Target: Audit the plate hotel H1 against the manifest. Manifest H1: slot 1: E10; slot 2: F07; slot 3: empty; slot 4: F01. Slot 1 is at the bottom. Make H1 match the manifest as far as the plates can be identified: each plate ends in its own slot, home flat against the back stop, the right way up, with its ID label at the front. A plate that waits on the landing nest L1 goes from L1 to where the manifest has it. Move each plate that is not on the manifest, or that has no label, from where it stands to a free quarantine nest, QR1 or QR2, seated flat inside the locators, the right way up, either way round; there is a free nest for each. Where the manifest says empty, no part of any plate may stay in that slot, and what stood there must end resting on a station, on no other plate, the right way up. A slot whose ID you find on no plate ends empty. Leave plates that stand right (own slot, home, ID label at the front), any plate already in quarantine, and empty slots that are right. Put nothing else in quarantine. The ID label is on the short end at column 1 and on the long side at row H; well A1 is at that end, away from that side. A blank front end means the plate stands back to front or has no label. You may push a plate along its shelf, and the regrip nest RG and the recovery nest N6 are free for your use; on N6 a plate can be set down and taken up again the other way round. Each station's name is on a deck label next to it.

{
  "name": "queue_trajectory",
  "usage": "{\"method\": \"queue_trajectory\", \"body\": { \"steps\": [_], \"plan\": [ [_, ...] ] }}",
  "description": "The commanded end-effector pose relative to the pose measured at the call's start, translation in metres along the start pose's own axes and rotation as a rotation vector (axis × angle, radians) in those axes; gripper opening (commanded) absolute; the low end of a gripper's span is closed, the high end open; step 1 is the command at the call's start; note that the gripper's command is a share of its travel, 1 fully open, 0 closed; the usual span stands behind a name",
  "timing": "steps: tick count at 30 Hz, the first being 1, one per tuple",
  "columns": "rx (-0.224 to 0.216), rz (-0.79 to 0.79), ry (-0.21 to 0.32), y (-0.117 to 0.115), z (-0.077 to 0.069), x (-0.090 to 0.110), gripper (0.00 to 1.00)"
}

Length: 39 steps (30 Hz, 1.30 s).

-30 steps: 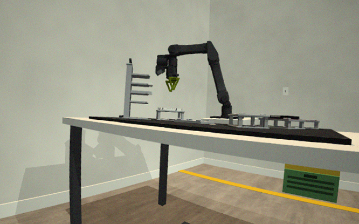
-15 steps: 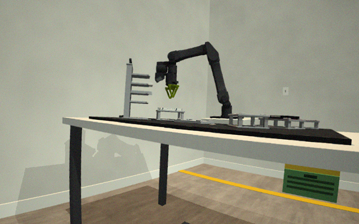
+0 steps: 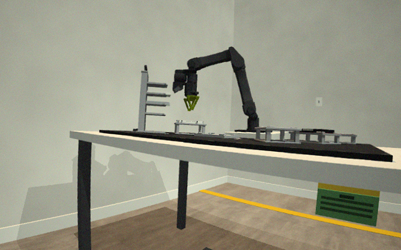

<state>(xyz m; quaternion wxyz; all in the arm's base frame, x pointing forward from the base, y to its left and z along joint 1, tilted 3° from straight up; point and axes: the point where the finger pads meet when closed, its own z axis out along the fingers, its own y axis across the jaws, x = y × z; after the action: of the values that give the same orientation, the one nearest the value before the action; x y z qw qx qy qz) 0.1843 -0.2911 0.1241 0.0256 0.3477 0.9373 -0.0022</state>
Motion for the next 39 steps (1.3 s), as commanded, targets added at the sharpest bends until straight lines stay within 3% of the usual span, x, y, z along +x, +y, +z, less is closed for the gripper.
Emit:
{"method": "queue_trajectory", "body": {
  "steps": [1, 16, 39],
  "plan": [
    [0.000, -0.001, -0.011, 0.001, -0.003, -0.001, 1.00],
    [0.000, -0.001, -0.011, 0.001, 0.000, -0.002, 1.00],
    [0.000, -0.001, -0.011, 0.001, 0.028, -0.002, 1.00]
  ]
}}
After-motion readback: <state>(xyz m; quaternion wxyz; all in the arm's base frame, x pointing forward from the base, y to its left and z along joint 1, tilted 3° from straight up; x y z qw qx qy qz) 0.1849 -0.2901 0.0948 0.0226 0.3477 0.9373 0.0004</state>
